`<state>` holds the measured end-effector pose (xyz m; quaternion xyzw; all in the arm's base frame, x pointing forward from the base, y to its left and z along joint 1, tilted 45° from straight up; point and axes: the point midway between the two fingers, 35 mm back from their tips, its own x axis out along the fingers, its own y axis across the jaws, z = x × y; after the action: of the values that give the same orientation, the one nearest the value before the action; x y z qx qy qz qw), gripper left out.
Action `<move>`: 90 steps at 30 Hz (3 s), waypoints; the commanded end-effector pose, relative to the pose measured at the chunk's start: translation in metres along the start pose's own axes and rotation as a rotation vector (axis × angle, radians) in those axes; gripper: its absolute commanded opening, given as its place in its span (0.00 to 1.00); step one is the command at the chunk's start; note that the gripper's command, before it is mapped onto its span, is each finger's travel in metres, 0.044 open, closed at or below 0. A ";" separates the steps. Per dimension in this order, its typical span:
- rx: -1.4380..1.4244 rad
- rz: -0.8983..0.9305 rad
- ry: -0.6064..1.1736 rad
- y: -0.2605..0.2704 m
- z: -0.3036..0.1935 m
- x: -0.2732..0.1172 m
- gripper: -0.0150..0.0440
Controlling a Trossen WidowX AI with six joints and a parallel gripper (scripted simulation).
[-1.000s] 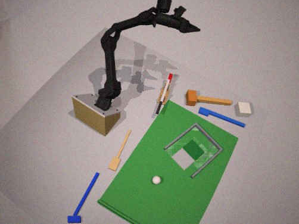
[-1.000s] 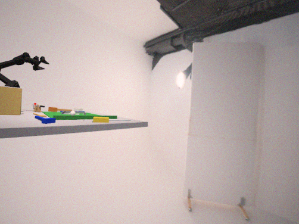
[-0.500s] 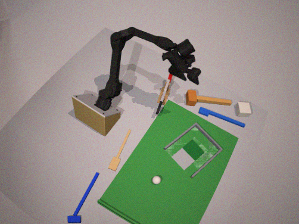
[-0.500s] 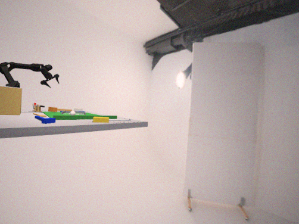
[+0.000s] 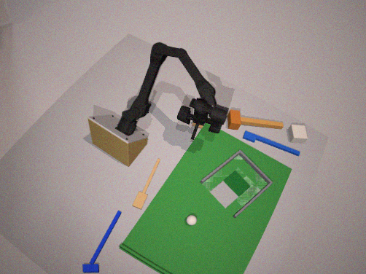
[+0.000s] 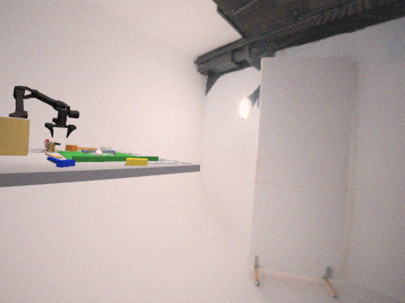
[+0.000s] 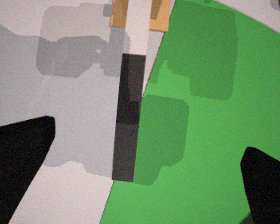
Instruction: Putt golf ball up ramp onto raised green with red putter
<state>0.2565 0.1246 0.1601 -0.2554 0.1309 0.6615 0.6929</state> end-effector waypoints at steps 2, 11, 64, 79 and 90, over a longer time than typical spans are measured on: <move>-0.037 0.052 -0.032 0.011 -0.005 0.009 1.00; -0.037 0.052 -0.032 0.012 -0.009 0.029 1.00; -0.048 0.048 -0.038 0.013 -0.017 0.074 0.25; -0.047 0.055 -0.019 0.007 -0.011 0.019 0.25; -0.043 0.051 -0.033 0.009 0.004 -0.022 0.25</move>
<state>0.2458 0.1113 0.1650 -0.2545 0.1196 0.6870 0.6700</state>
